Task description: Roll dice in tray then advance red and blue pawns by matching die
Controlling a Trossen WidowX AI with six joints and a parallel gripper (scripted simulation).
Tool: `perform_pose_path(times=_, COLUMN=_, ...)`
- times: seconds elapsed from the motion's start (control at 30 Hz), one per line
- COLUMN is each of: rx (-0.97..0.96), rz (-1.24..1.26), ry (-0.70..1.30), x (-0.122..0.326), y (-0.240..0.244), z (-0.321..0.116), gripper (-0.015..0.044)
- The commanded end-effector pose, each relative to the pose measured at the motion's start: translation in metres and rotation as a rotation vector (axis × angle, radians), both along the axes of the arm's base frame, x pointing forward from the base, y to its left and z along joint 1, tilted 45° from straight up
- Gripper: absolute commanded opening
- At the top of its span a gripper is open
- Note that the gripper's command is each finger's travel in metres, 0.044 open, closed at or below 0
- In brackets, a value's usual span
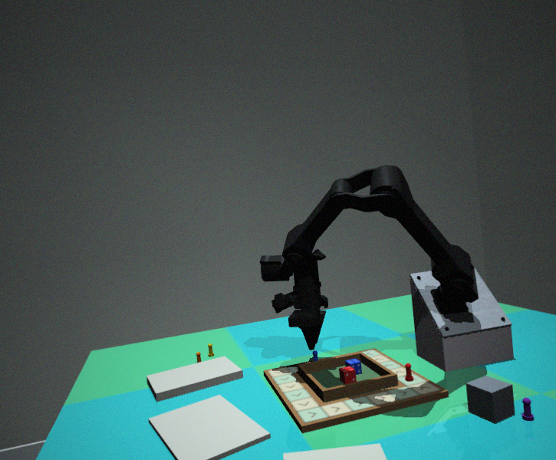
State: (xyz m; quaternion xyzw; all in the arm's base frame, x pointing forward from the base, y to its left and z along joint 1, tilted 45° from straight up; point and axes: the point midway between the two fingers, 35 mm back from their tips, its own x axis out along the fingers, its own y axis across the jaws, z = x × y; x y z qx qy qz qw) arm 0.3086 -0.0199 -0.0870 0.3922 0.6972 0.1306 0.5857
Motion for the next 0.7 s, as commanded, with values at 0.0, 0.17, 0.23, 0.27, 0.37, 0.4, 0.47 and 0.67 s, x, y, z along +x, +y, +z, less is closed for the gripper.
perform_pose_path(times=0.0, rx=0.006, rz=-0.003, ry=0.008, x=-0.001, y=0.006, z=-0.005, gripper=0.0200)
perform_pose_path(times=0.17, rx=0.007, rz=-0.003, ry=0.008, x=-0.001, y=0.012, z=-0.011, gripper=0.0200)
perform_pose_path(times=0.23, rx=0.007, rz=-0.003, ry=0.008, x=-0.002, y=0.014, z=-0.013, gripper=0.0200)
perform_pose_path(times=0.27, rx=0.007, rz=-0.003, ry=0.008, x=-0.002, y=0.015, z=-0.014, gripper=0.0200)
perform_pose_path(times=0.37, rx=0.007, rz=-0.003, ry=0.008, x=-0.002, y=0.019, z=-0.018, gripper=0.0200)
perform_pose_path(times=0.4, rx=0.008, rz=-0.003, ry=0.008, x=-0.002, y=0.020, z=-0.019, gripper=0.0200)
perform_pose_path(times=0.47, rx=0.008, rz=-0.003, ry=0.008, x=-0.002, y=0.022, z=-0.021, gripper=0.0200)
perform_pose_path(times=0.67, rx=0.009, rz=-0.003, ry=0.008, x=-0.003, y=0.026, z=-0.025, gripper=0.0174)
